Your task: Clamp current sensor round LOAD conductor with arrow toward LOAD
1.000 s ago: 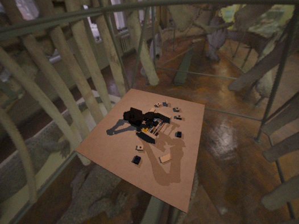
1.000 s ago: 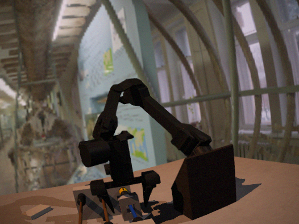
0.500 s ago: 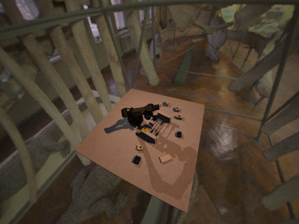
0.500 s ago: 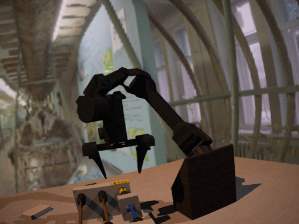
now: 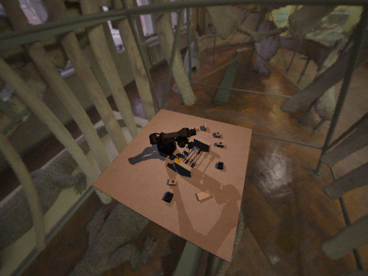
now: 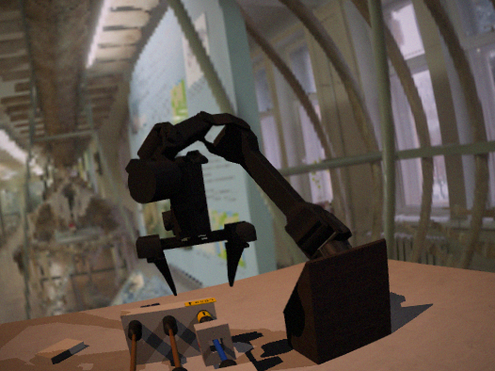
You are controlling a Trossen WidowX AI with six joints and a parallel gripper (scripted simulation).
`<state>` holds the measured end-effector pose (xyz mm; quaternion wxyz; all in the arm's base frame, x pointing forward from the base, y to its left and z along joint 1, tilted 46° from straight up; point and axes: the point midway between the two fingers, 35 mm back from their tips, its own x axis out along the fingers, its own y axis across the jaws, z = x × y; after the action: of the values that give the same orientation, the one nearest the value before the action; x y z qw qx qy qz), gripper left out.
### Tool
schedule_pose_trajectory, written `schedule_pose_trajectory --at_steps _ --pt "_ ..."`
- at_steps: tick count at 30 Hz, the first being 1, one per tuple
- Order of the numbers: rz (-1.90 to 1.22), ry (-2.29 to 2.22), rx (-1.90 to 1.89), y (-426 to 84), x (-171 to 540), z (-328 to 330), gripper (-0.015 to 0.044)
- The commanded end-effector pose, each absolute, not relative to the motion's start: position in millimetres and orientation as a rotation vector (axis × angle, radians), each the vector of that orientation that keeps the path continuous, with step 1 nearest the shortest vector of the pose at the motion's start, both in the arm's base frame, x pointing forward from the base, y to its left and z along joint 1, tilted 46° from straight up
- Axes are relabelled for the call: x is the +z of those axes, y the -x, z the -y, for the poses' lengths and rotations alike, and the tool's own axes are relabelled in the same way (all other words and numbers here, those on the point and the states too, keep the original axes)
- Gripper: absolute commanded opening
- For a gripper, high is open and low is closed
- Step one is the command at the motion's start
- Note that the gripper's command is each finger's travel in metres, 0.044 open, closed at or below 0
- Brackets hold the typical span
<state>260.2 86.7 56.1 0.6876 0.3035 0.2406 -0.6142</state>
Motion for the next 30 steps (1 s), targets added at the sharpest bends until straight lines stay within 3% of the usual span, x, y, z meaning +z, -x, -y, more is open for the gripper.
schedule_pose_trajectory --at_steps 1,24,30 --pt "-0.539 -0.684 -1.38 -259.5 56.4 -86.7 0.044" --pt "-0.55 -0.674 -1.372 -260.0 56.8 -85.9 0.044" --pt "-0.905 -0.484 -1.225 -250.5 74.1 -59.8 0.044"
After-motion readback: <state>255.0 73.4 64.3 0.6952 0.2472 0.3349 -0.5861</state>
